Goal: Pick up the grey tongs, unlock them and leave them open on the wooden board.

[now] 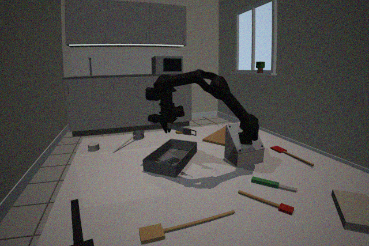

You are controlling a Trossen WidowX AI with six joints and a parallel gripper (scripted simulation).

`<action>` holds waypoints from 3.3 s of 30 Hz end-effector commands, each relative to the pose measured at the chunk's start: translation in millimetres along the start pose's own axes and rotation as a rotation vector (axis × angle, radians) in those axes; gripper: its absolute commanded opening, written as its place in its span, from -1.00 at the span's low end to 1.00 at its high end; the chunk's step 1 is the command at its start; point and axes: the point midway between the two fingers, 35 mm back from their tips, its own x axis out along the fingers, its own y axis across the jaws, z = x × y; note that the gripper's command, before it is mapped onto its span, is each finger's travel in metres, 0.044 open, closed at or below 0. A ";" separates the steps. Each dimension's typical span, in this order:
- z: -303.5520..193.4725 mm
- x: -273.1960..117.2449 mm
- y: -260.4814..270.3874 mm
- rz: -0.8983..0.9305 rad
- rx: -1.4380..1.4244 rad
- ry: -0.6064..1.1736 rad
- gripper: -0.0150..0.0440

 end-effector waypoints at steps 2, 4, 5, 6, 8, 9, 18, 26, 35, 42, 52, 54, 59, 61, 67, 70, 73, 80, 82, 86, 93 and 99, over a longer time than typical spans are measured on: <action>-9.0 -5.9 10.5 -0.005 0.195 0.013 -1.00; -11.6 -6.6 13.7 -0.005 0.272 0.014 -1.00; -12.8 -6.9 15.3 -0.006 0.311 0.015 -1.00; -14.1 -7.3 17.0 -0.006 0.350 0.016 -1.00; -17.0 -8.1 20.8 -0.007 0.428 0.018 -1.00; -18.2 -8.5 22.5 -0.007 0.467 0.018 -1.00; -29.1 -11.4 38.2 -0.011 0.816 0.024 -1.00; -38.3 -13.7 52.1 -0.017 1.125 0.028 -1.00; -47.8 -15.8 68.3 -0.023 1.473 0.032 -1.00; -54.6 -17.0 81.1 -0.029 1.744 0.032 -1.00; -63.9 -18.8 99.8 -0.040 2.130 0.031 -1.00; -65.6 -19.0 103.6 -0.042 2.207 0.031 -1.00; -69.7 -19.7 113.1 -0.047 2.401 0.028 -1.00; -71.2 -19.8 116.9 -0.049 2.478 0.027 -1.00; -75.8 -20.3 128.3 -0.056 2.709 0.024 -1.00; -78.0 -20.5 134.0 -0.059 2.825 0.022 -1.00; -80.1 -20.6 139.8 -0.062 2.940 0.020 -1.00; -84.6 -20.8 153.3 -0.070 3.210 0.015 -1.00; -85.7 -20.7 157.4 -0.071 3.287 0.011 -1.00; -88.1 -20.6 165.1 -0.076 3.441 0.007 -1.00; -91.8 -20.3 178.7 -0.083 3.710 -0.001 -1.00; -94.7 -19.7 190.5 -0.089 3.941 -0.010 -1.00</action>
